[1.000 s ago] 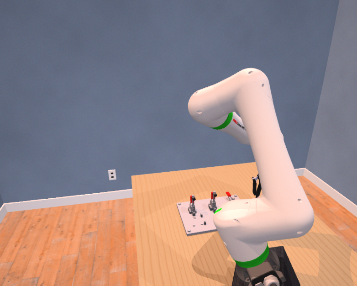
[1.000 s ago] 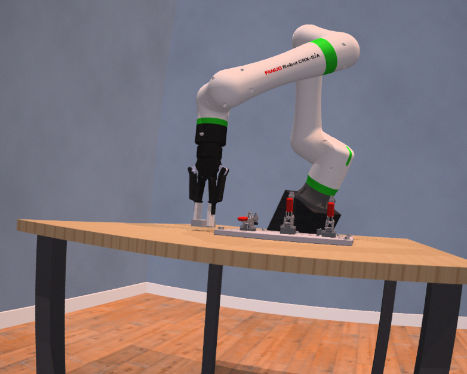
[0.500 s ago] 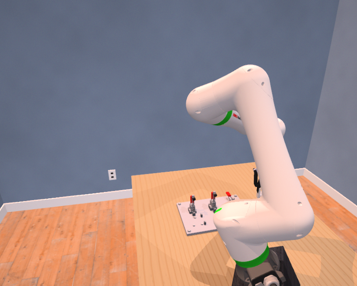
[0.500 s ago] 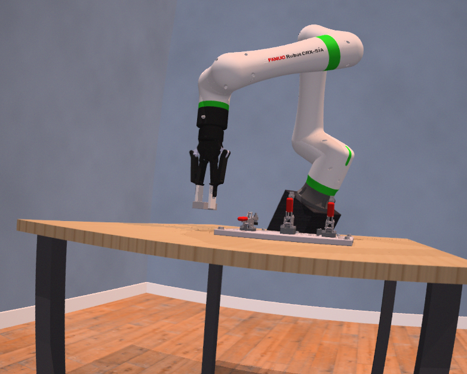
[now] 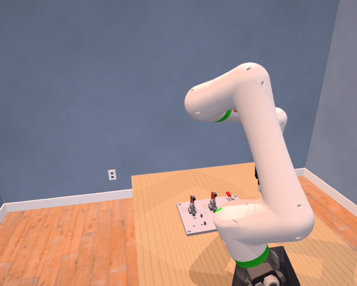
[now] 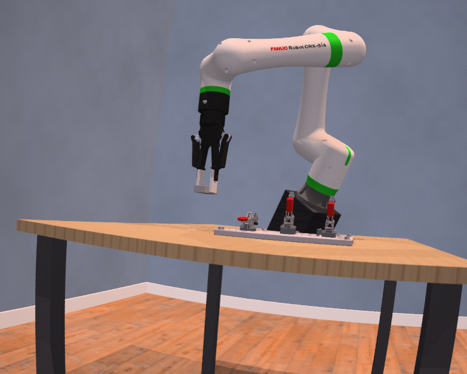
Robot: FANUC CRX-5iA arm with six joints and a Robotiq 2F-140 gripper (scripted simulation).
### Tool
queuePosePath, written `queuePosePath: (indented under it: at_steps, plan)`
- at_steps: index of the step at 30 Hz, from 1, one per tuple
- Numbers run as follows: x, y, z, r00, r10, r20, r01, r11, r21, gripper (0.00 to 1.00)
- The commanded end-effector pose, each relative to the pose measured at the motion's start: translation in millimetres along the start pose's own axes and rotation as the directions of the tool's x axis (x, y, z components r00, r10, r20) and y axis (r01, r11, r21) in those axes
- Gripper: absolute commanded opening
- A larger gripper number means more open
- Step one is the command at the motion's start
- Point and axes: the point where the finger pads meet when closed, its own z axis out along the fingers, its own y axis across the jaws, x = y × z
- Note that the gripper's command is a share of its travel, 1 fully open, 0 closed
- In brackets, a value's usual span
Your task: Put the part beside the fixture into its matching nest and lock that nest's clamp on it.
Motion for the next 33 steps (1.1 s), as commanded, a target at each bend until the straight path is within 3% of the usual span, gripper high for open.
queuePosePath:
  at_steps: [1,28,33]
  plan:
    - [0.1,0.1,-2.6,1.000,0.000,0.000,0.000,1.000,0.000,0.00]
    - [0.1,0.1,-9.7,1.000,0.000,0.000,0.000,1.000,0.000,0.00]
    - [0.1,0.1,-9.7,0.998,-0.065,0.000,0.065,0.998,0.000,0.00]
